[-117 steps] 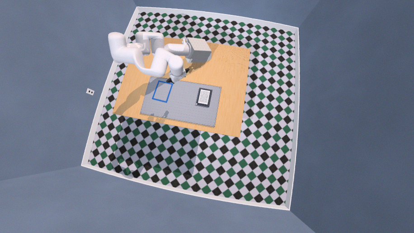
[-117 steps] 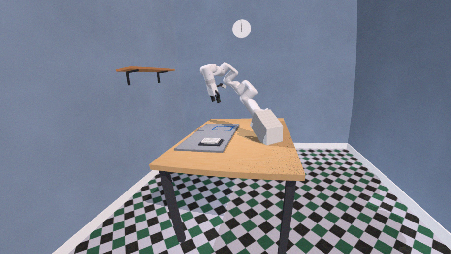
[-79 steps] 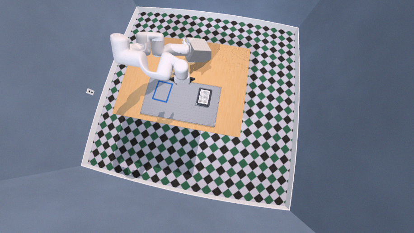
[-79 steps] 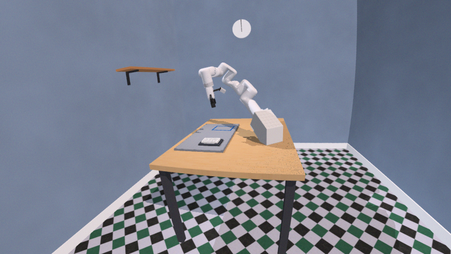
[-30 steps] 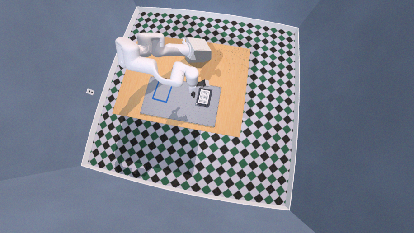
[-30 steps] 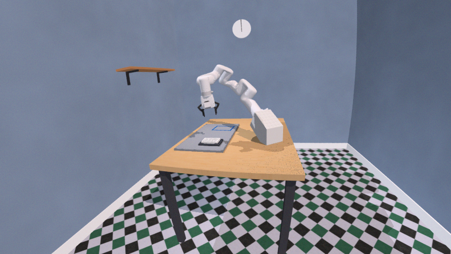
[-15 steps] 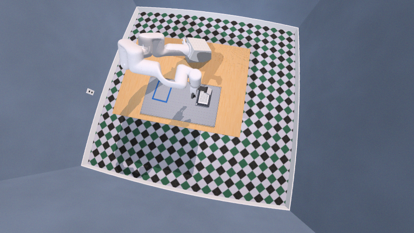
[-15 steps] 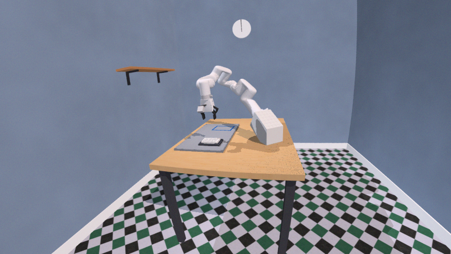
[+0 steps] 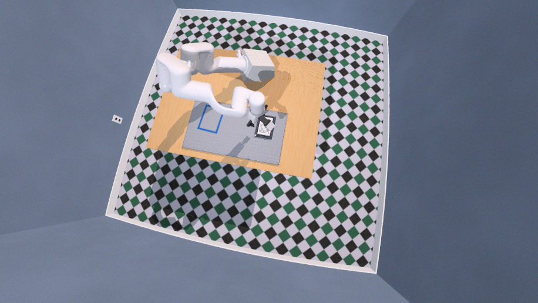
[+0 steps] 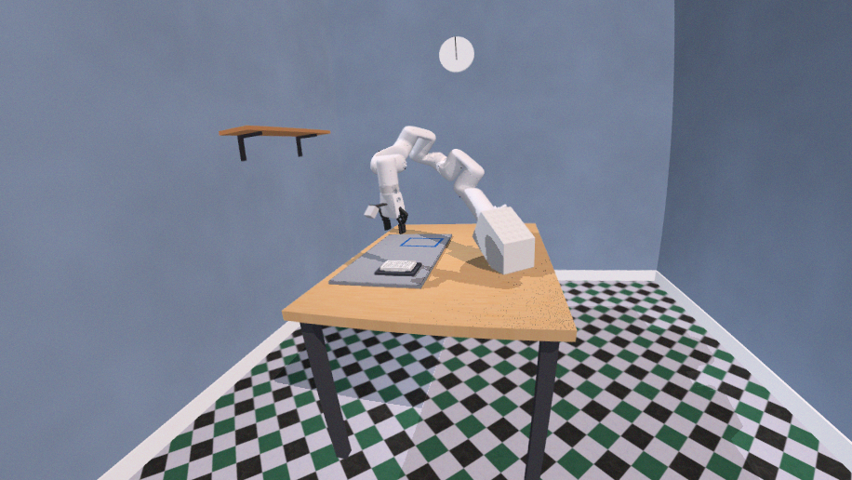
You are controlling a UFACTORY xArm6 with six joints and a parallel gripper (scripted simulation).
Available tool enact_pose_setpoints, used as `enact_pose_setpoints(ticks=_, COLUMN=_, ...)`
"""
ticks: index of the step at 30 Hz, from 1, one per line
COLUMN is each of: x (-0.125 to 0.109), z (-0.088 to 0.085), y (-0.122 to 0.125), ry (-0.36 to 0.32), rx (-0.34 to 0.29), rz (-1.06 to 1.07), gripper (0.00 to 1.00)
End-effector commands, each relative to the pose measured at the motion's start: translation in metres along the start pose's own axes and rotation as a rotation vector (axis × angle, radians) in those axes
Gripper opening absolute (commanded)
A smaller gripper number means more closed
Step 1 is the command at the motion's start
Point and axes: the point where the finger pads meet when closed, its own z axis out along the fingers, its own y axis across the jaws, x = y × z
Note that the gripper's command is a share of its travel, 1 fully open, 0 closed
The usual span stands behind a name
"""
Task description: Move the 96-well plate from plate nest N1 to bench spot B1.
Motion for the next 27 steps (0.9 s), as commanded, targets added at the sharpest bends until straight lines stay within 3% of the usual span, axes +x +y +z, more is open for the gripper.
enact_pose_setpoints(ticks=1, x=0.005, z=0.004, y=-0.003, ry=0.014, rx=-0.003, rz=0.112, gripper=1.0)
enact_pose_setpoints(ticks=27, x=0.028, z=0.037, y=-0.028, ry=0.053, rx=0.05, rz=0.876, gripper=1.0)
